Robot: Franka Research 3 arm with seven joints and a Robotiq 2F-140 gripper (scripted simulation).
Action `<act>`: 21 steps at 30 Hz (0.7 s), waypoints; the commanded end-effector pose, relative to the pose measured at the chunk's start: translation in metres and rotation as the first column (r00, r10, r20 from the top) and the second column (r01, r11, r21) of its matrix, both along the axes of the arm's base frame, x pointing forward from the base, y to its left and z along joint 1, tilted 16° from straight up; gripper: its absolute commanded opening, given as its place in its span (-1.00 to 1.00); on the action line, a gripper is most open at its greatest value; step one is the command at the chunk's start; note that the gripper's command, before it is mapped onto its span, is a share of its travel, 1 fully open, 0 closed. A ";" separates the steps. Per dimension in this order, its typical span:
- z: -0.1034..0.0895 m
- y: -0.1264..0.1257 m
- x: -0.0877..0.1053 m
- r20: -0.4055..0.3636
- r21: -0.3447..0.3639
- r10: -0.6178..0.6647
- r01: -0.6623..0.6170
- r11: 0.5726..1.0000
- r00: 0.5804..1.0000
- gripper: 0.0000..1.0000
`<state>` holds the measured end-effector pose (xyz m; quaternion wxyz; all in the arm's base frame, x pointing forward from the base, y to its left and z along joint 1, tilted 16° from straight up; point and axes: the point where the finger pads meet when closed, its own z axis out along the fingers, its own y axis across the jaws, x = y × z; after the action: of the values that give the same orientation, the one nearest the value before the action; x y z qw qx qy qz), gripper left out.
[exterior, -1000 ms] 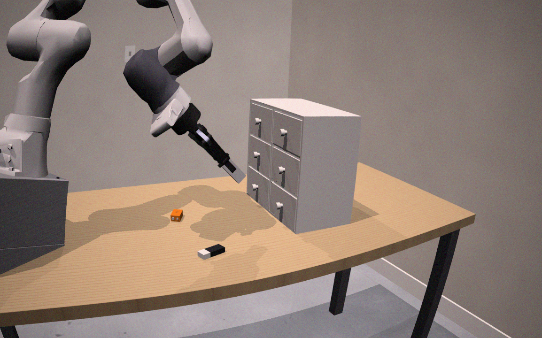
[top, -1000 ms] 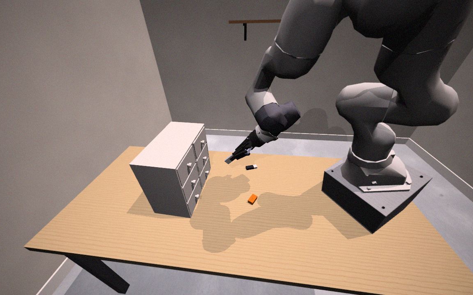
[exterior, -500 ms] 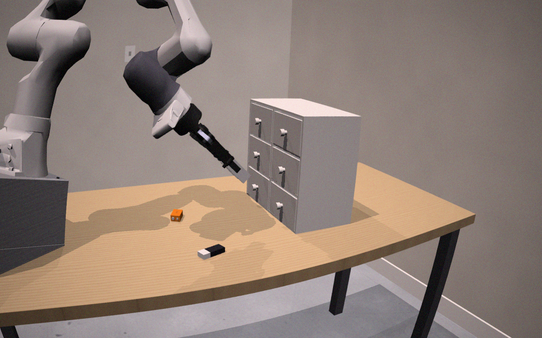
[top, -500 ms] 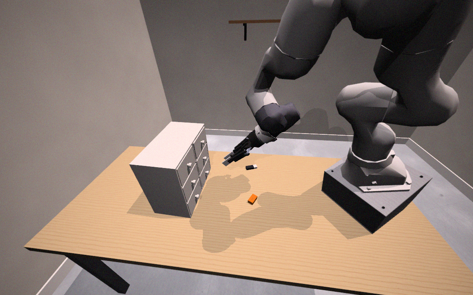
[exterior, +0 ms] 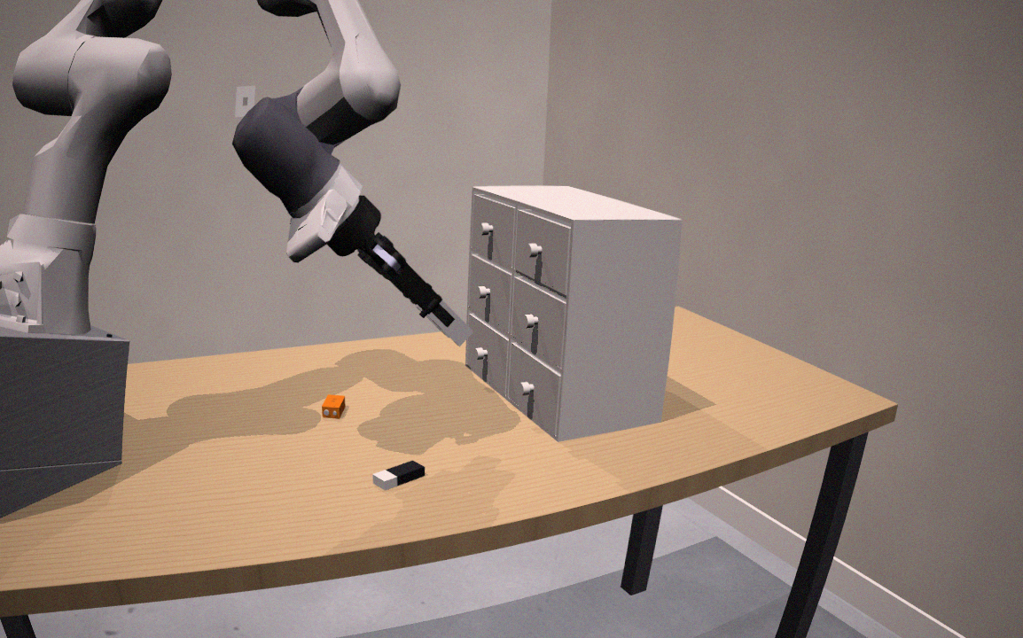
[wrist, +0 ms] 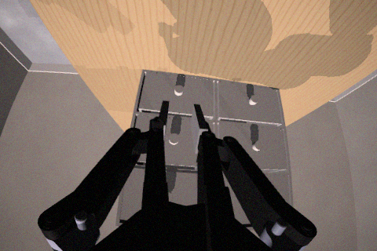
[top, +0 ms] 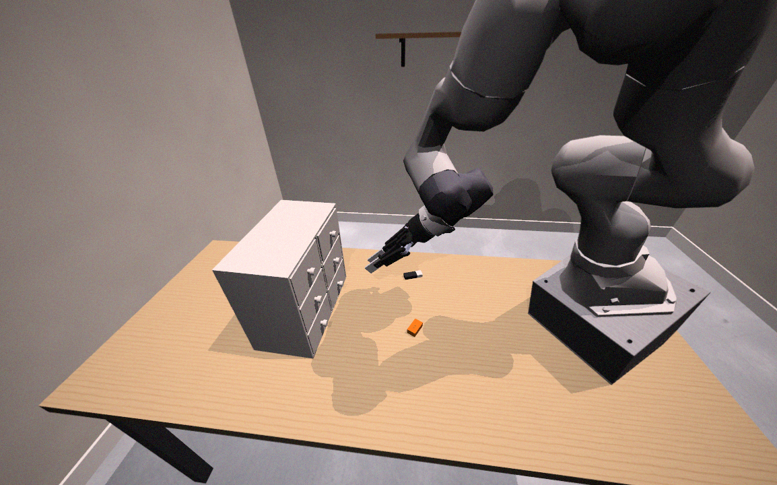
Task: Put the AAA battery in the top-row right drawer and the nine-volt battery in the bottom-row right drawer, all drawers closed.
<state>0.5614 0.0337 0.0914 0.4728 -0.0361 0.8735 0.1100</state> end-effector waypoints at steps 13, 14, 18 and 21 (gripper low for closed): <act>-0.020 0.007 0.022 0.001 0.005 -0.004 0.004 1.000 1.000 -0.60; -0.023 0.008 0.026 0.001 0.005 -0.004 0.004 1.000 1.000 -0.60; -0.039 0.014 0.044 0.001 0.005 -0.004 0.004 1.000 1.000 -0.60; -0.052 0.018 0.058 0.001 0.005 -0.004 0.004 1.000 1.000 -0.60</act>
<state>0.6069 0.0464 0.0463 0.4703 -0.0574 0.8755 0.0945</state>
